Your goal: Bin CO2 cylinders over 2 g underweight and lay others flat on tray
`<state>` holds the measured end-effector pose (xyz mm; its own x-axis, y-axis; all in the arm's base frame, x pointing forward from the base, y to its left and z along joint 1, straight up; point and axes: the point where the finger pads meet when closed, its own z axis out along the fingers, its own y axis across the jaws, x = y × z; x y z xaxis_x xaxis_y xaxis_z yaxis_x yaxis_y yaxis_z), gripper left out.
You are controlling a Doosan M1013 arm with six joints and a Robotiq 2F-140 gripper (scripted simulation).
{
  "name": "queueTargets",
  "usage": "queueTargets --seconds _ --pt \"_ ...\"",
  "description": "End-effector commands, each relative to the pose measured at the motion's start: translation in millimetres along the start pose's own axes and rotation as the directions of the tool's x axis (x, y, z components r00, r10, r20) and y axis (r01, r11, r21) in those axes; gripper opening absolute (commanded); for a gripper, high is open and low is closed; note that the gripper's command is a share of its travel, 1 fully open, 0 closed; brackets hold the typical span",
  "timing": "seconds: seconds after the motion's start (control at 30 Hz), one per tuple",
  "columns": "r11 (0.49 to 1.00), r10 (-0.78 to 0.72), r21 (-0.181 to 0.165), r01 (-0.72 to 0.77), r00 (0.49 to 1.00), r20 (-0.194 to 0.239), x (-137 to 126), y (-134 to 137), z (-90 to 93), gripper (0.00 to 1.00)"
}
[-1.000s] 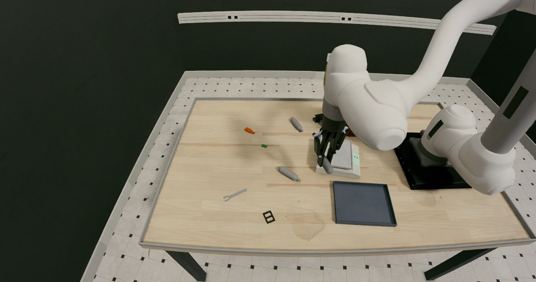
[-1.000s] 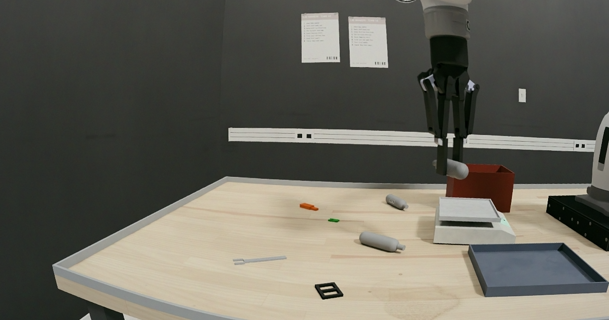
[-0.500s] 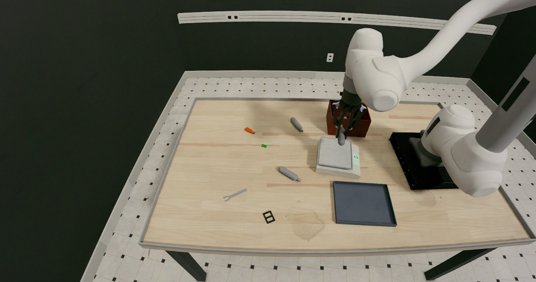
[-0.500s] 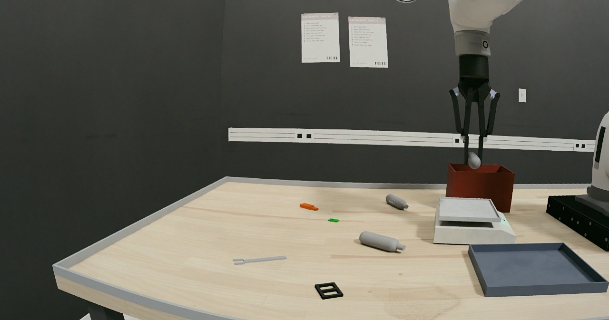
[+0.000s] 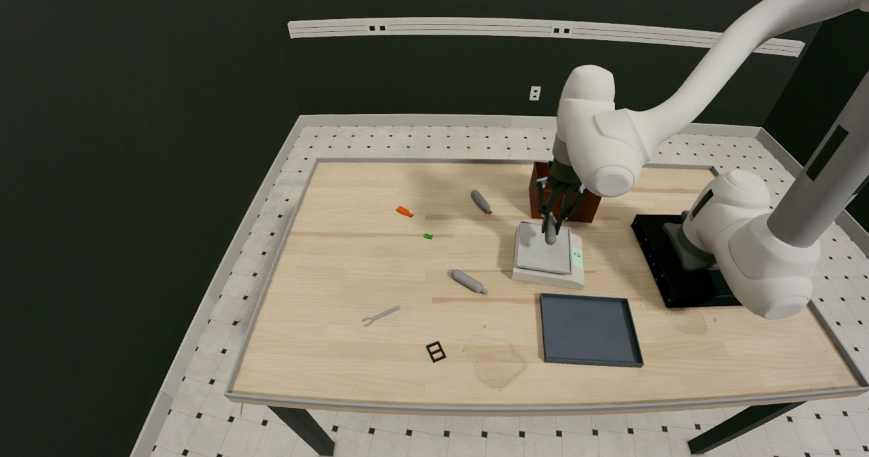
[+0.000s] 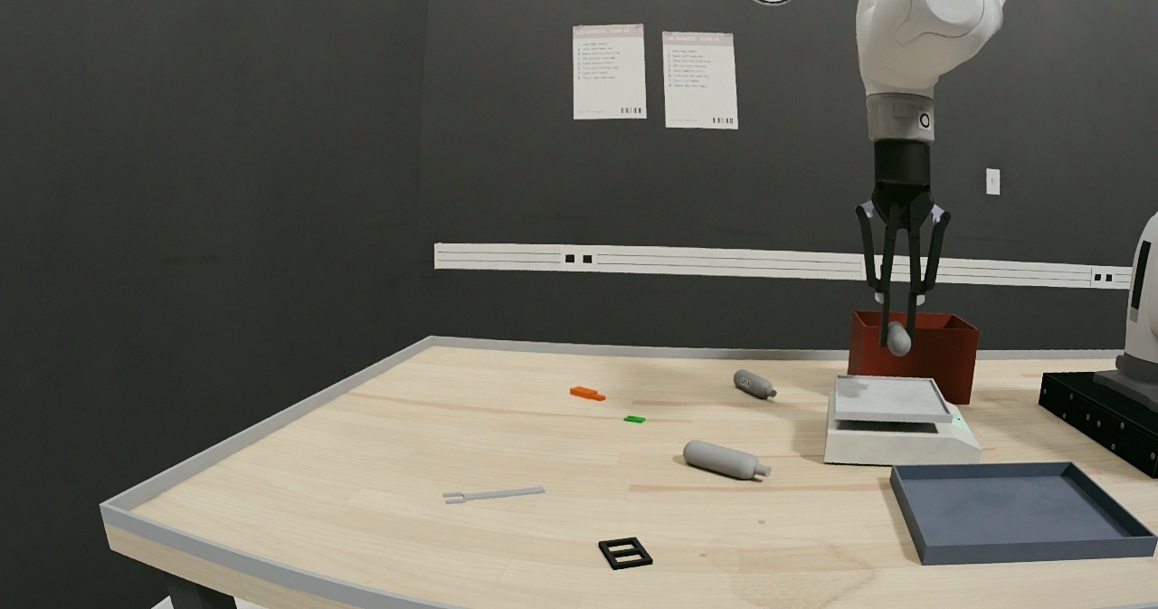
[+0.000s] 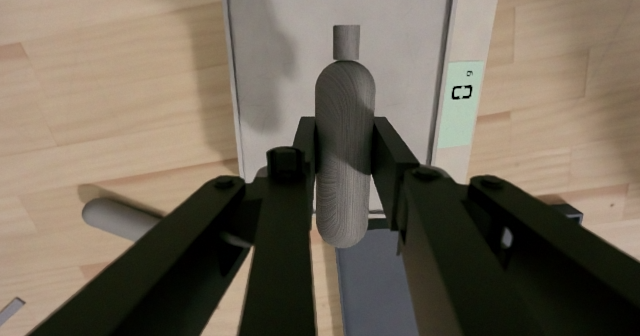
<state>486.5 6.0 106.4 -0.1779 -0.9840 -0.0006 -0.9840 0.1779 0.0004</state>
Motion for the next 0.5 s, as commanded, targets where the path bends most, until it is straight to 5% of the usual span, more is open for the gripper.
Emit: queueTargets --seconds 0.0,0.47 --pt "1.0 0.0 0.002 0.0 1.0 0.001 0 -1 11.6 0.1" --pt "1.0 0.0 0.002 0.0 1.0 0.001 0 -1 53.5 0.1"
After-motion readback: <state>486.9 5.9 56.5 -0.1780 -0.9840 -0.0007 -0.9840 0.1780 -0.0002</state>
